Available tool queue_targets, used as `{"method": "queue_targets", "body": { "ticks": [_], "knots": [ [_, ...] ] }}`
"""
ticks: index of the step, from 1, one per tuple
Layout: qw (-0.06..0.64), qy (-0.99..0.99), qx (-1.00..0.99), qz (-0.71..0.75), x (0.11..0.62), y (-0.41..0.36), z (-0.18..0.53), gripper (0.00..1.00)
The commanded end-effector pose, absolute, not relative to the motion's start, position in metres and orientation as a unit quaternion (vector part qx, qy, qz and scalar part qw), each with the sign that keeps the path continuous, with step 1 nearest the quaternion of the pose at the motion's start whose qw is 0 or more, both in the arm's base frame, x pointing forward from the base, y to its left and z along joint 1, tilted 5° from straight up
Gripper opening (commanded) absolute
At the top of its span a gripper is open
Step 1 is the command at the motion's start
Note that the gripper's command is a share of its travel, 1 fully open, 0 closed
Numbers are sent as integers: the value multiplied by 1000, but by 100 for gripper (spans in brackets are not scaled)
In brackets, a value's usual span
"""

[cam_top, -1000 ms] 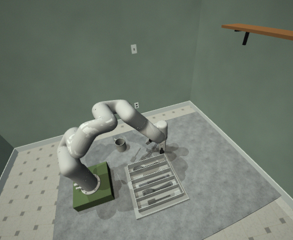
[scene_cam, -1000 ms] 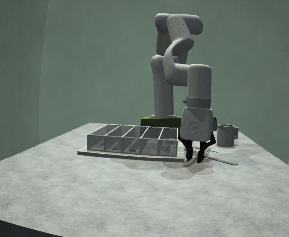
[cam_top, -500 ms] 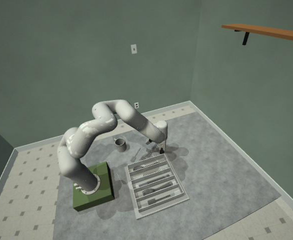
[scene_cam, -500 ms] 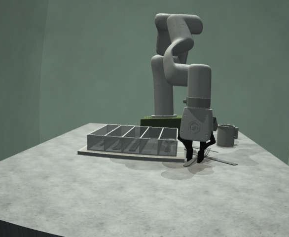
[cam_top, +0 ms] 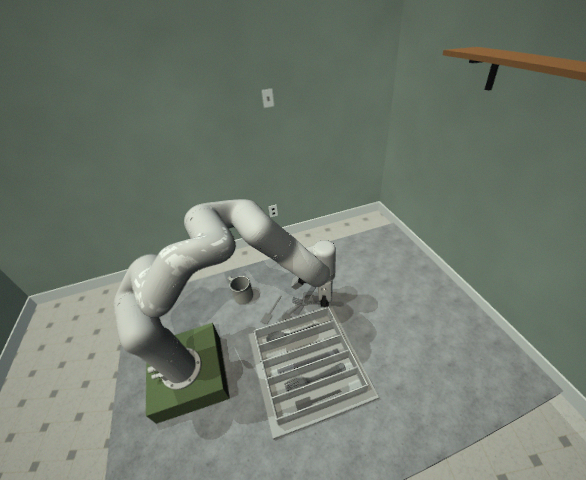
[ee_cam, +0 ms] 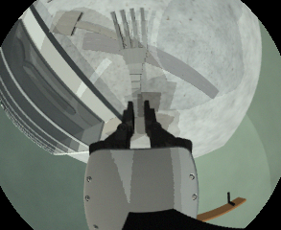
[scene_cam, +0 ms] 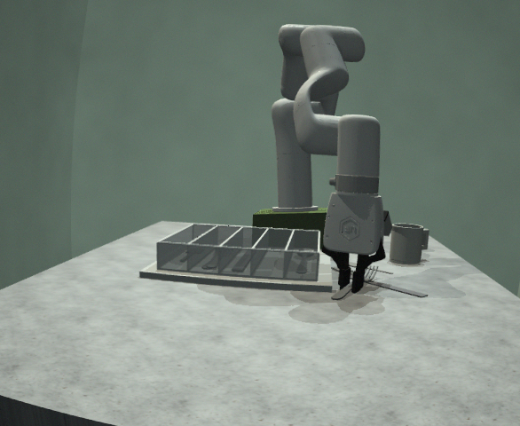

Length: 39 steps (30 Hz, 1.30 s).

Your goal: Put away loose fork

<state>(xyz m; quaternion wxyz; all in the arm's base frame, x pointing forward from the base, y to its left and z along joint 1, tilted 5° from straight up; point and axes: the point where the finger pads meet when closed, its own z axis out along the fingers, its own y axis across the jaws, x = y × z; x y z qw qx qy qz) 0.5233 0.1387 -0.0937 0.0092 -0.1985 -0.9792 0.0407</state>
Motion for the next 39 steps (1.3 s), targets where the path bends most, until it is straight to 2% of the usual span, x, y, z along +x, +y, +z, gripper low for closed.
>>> {"method": "queue_targets", "body": {
  "ticks": [1, 39],
  "knots": [
    [10, -979, -198, 41, 522, 139, -94, 6],
    [10, -979, -198, 41, 522, 139, -91, 6]
  ]
}}
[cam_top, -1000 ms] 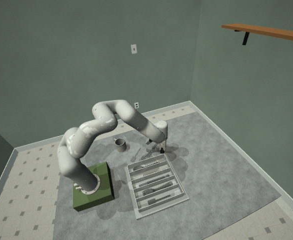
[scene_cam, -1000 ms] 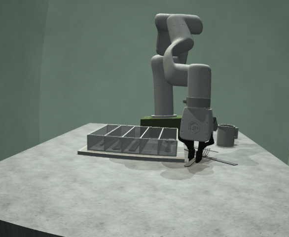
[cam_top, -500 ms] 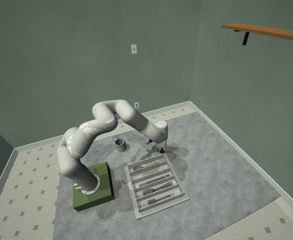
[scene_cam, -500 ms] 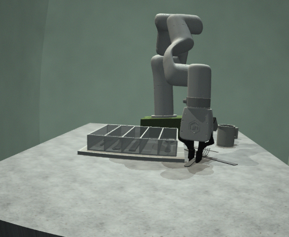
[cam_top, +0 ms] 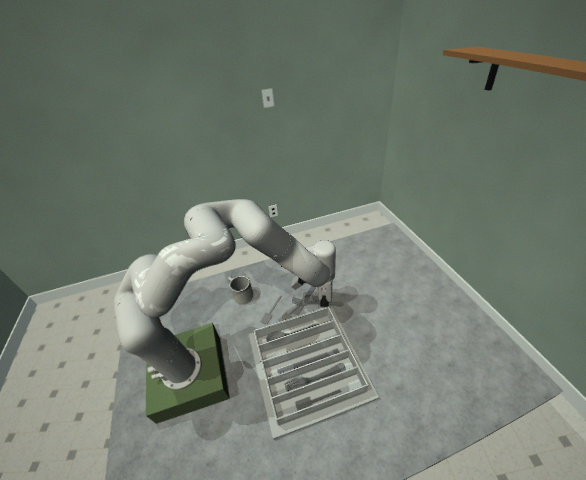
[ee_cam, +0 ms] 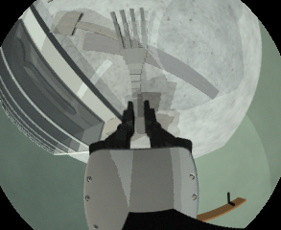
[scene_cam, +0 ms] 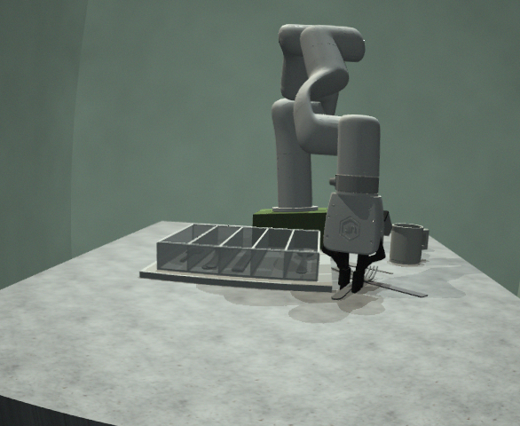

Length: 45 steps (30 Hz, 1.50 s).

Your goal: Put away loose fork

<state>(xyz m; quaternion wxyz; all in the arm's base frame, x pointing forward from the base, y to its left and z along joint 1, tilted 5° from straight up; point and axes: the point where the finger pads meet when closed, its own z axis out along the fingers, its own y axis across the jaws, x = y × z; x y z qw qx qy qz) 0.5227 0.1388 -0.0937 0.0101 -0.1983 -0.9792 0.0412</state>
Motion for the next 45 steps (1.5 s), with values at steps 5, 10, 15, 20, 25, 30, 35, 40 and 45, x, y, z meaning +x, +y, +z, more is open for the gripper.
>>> {"method": "queue_targets", "body": {
  "ticks": [5, 10, 15, 20, 25, 30, 35, 40, 45],
  "knots": [
    [10, -979, -198, 41, 523, 140, -83, 6],
    [10, -979, -198, 41, 523, 140, -76, 6],
    [10, -979, -198, 41, 524, 141, -59, 6],
    [10, -979, -198, 41, 524, 143, -38, 6],
    [10, -979, -198, 41, 525, 144, -25, 6],
    [10, -979, -198, 41, 526, 146, -1, 6],
    [10, -979, -198, 41, 526, 148, 19, 6],
    [10, -979, -198, 41, 527, 148, 32, 6],
    [10, -979, -198, 41, 527, 149, 41, 6]
  ]
}}
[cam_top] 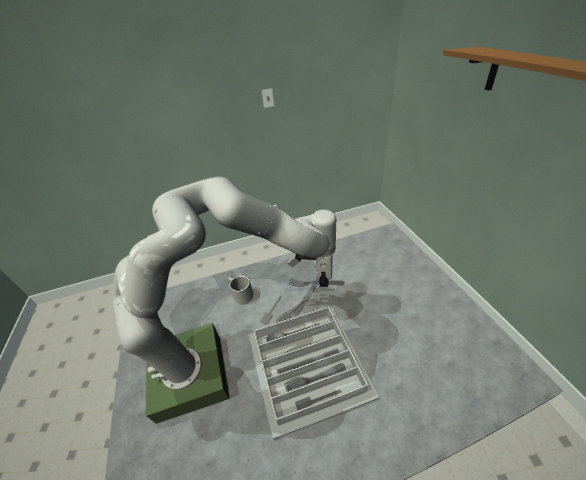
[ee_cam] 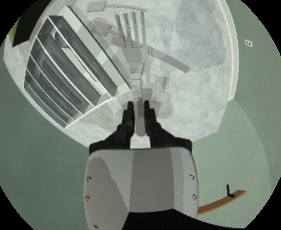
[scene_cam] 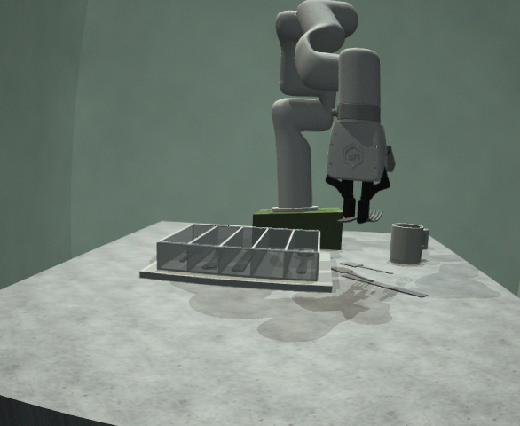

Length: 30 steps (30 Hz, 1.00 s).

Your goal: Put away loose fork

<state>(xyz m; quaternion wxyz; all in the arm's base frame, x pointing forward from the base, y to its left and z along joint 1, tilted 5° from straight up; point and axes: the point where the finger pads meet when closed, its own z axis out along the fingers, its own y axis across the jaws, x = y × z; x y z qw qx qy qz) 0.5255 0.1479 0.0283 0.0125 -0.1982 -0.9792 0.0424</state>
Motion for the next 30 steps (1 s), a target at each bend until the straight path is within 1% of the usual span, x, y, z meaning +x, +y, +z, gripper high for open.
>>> {"method": "queue_targets", "body": {
  "ticks": [1, 30],
  "knots": [
    [10, -979, -198, 41, 527, 149, 43, 6],
    [10, -979, -198, 41, 528, 150, 49, 6]
  ]
}}
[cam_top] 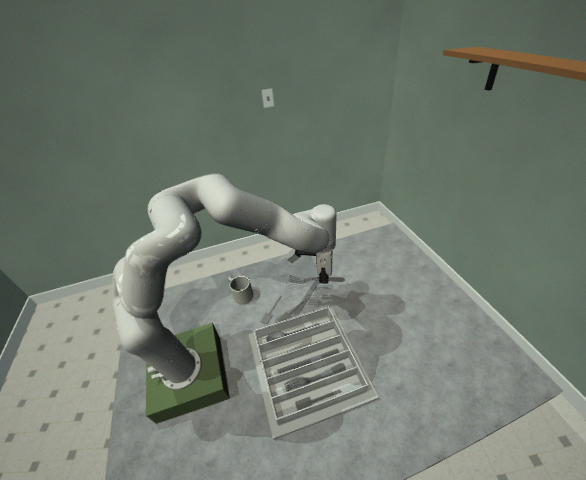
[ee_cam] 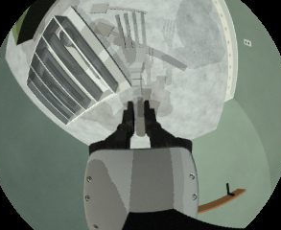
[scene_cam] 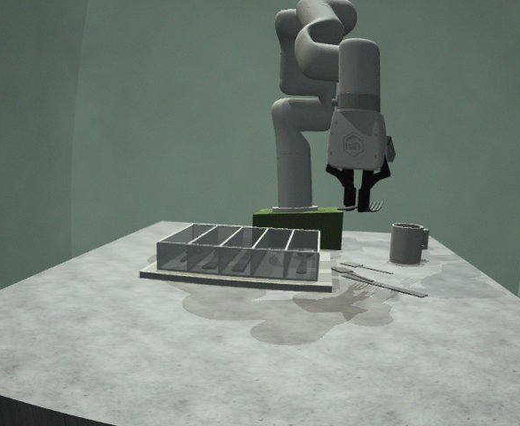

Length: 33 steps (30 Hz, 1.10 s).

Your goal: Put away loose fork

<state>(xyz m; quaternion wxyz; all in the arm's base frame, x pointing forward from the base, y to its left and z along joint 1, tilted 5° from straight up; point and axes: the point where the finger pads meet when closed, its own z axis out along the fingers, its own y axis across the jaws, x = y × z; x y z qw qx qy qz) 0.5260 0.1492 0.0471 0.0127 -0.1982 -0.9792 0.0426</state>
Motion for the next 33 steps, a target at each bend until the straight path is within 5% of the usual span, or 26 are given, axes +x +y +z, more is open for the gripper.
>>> {"method": "queue_targets", "body": {
  "ticks": [1, 25, 33],
  "knots": [
    [10, -979, -198, 41, 528, 150, 49, 6],
    [10, -980, -196, 41, 449, -92, 69, 6],
    [18, -999, -31, 41, 441, -116, 73, 6]
  ]
}}
